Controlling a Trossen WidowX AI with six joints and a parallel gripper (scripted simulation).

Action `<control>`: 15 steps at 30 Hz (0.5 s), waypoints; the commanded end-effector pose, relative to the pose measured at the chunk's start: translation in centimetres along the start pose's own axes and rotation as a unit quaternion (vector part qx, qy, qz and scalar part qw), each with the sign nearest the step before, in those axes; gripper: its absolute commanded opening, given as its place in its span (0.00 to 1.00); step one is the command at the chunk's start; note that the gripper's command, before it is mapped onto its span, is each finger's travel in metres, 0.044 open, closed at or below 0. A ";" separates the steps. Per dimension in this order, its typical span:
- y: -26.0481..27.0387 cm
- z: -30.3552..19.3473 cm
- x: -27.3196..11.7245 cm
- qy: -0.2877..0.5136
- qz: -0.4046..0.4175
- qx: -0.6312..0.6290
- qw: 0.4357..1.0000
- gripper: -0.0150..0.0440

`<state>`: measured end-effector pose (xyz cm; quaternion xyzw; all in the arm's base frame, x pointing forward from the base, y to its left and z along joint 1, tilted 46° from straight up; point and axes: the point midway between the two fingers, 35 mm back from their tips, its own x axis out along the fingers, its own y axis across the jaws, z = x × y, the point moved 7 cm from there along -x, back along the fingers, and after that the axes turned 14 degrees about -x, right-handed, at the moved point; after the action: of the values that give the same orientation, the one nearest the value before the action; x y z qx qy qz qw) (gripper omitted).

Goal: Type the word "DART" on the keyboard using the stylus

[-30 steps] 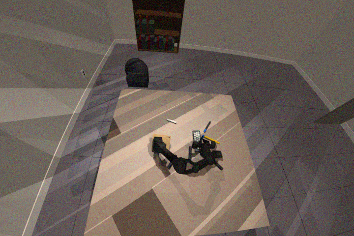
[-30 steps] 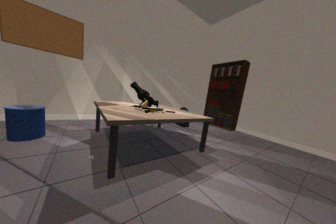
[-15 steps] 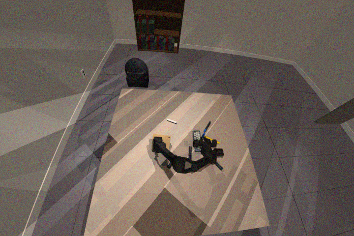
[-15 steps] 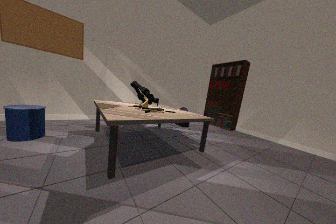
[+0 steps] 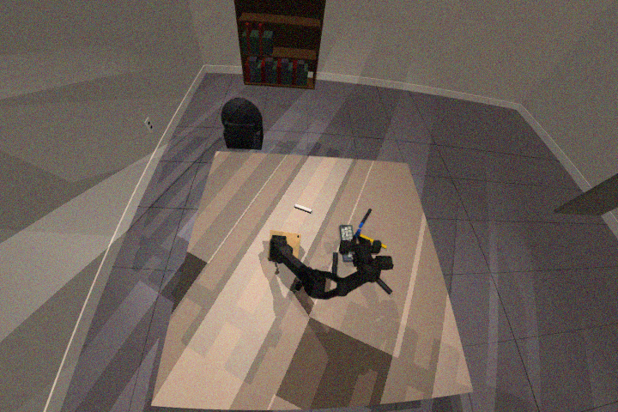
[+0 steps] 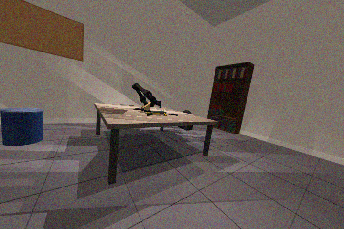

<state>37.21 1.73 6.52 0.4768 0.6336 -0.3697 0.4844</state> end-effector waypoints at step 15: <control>-3.1 -1.7 1.9 0.001 0.002 0.003 1.000 0.25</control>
<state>33.92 3.20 5.27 0.4756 0.6354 -0.3721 0.4813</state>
